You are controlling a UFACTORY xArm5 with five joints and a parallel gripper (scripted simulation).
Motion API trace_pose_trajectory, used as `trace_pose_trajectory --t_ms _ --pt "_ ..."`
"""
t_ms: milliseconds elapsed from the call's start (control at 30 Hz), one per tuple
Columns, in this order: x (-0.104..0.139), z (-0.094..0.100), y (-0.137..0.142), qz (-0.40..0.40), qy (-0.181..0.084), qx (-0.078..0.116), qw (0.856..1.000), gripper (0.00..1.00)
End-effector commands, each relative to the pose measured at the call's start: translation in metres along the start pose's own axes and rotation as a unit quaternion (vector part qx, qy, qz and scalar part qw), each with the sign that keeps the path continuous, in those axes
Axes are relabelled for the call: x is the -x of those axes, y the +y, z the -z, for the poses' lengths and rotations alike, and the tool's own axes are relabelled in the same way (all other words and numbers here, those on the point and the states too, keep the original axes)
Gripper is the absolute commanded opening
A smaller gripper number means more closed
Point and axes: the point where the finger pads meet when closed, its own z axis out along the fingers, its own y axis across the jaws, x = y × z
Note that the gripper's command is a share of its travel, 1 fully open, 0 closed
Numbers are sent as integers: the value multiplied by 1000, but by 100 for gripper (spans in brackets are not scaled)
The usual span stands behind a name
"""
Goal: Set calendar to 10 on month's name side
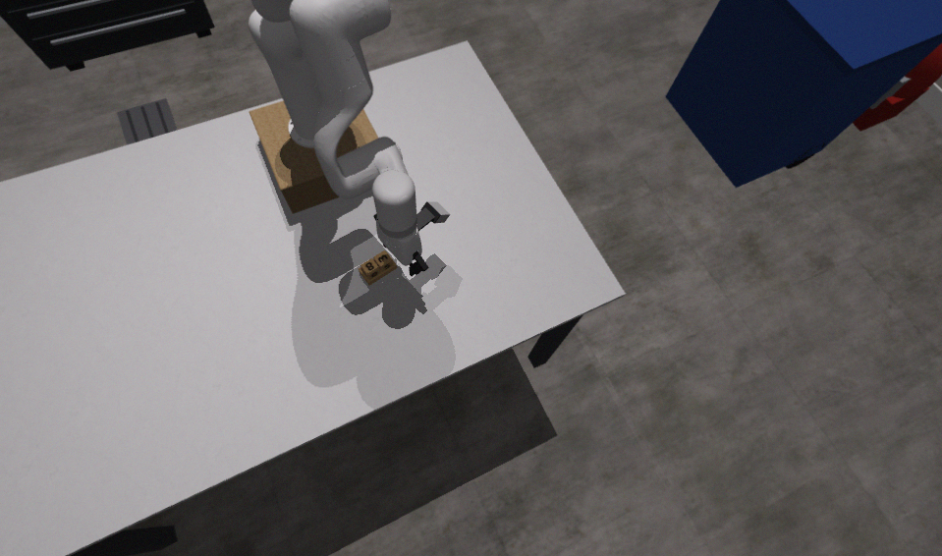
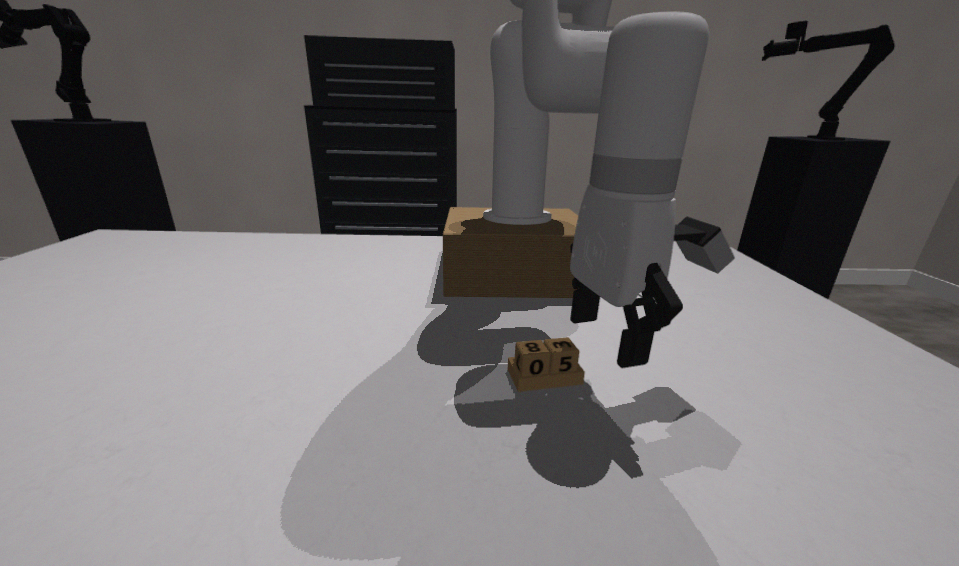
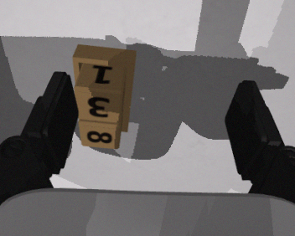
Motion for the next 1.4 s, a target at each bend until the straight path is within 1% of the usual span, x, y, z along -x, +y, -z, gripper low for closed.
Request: trace_pose_trajectory --t_ms 0,100,267,333,467,533,600,733,800,967,1000,1067,1200,1267,1367 --pt "4 1 2 -10 0 2 1000 100" --pt "6 1 2 -38 0 2 999 100" --pt "11 1 2 -133 1 2 991 100" --pt "17 1 3 -140 1 2 990 100" --pt "17 1 3 -141 1 2 990 100" --pt "18 1 3 -154 1 2 988 100" --pt "20 1 3 -187 2 1 982 100" --pt "24 1 3 -261 2 1 965 100" --pt "29 1 4 -268 2 1 963 100" --pt "30 1 4 -273 2 1 962 100" --pt "31 1 4 -282 3 1 959 100" --pt "33 1 4 -314 3 1 949 100" --pt "37 1 4 -385 3 1 923 100" --pt "42 1 5 -391 3 1 920 100" --pt "43 1 5 -396 4 1 918 100"
